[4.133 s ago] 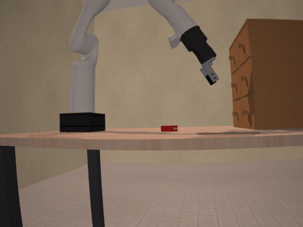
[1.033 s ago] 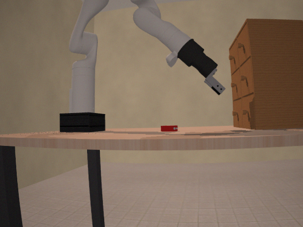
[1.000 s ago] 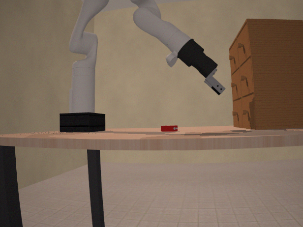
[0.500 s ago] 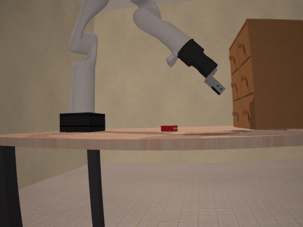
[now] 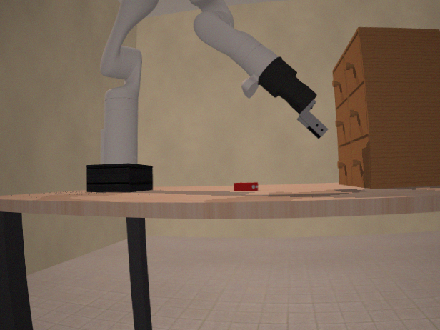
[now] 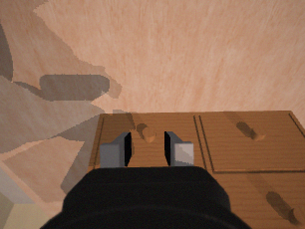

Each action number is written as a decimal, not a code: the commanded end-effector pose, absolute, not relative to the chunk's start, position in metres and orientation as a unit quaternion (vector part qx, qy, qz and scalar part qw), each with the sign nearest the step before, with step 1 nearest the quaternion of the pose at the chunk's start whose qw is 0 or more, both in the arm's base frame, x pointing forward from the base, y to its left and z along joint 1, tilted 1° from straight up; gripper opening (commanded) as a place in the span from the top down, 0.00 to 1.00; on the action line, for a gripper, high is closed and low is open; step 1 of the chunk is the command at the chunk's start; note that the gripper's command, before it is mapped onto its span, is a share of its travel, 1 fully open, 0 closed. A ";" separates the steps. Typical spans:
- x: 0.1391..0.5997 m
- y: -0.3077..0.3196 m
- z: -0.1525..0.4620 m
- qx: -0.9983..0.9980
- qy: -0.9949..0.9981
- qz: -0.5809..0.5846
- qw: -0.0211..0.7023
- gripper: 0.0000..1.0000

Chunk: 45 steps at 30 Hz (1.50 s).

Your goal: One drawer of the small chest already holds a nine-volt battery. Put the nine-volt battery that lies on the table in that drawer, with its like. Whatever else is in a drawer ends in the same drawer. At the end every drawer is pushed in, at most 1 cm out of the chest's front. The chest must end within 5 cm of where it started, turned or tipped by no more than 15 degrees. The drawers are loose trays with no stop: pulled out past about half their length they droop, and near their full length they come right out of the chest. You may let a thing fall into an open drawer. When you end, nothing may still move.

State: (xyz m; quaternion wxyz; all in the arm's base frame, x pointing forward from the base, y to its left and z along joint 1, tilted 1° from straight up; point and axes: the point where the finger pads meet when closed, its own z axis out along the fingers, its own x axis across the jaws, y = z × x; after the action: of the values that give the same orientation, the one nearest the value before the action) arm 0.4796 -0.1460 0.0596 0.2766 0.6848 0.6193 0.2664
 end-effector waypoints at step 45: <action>0.513 -0.147 -0.003 0.685 0.619 0.267 0.276 0.33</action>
State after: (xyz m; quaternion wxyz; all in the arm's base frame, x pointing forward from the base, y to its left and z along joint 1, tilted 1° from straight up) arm 0.5122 -0.1483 -0.0010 0.2776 0.6846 0.6191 0.2663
